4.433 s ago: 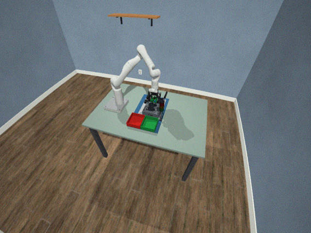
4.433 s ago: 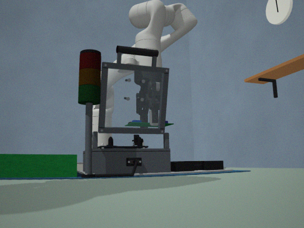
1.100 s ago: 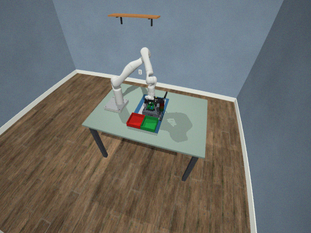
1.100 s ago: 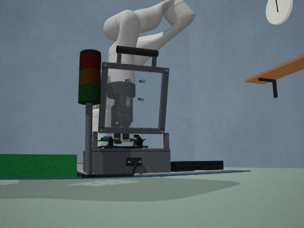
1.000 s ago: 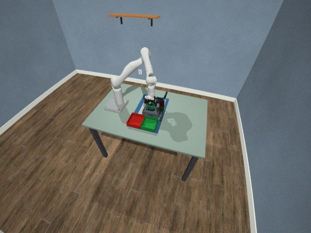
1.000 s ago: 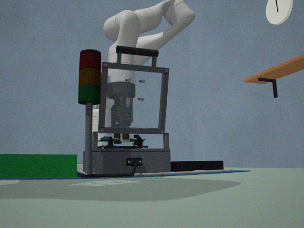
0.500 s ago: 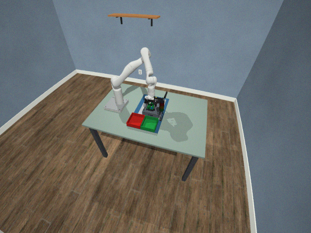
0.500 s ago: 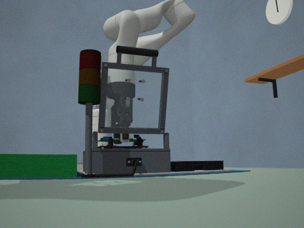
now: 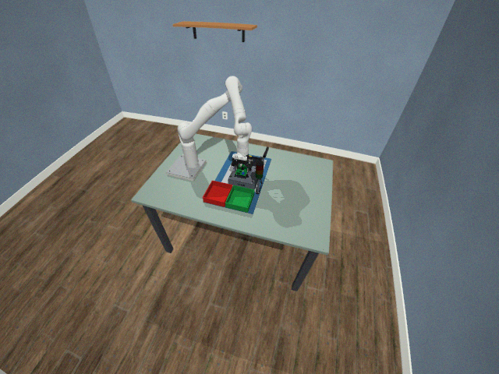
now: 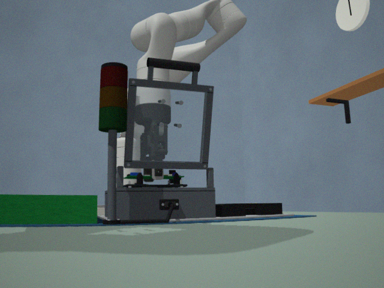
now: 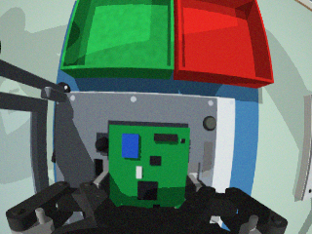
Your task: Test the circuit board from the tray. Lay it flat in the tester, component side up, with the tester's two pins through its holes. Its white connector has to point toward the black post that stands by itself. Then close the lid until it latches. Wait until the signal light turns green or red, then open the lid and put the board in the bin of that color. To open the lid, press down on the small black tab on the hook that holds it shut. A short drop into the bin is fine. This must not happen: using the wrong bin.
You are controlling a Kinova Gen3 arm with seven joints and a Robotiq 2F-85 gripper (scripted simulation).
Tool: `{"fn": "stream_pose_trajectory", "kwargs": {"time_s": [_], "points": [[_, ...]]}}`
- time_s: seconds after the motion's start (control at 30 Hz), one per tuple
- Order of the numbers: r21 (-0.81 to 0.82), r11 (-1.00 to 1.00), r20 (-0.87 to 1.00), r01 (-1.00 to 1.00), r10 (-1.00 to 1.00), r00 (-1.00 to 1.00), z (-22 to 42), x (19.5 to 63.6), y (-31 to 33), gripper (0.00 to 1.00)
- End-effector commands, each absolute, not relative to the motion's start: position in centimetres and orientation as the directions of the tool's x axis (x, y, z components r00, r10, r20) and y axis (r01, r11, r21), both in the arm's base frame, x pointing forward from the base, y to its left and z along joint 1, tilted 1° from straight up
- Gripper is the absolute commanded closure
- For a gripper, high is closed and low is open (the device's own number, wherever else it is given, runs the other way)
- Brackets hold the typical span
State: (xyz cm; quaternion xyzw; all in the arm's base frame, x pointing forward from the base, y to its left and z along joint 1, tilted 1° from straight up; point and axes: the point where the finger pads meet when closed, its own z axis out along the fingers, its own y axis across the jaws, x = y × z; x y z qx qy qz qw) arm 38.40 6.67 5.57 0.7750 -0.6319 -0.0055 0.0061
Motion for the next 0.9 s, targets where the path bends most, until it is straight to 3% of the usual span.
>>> {"fn": "stream_pose_trajectory", "kwargs": {"time_s": [0.0,0.87], "points": [[0.015,-0.201,-0.001,-0.979,-0.980,0.201,5.62,38.44,6.68,0.23],[0.015,-0.201,-0.001,-0.979,-0.980,0.201,5.24,38.44,6.68,0.23]]}}
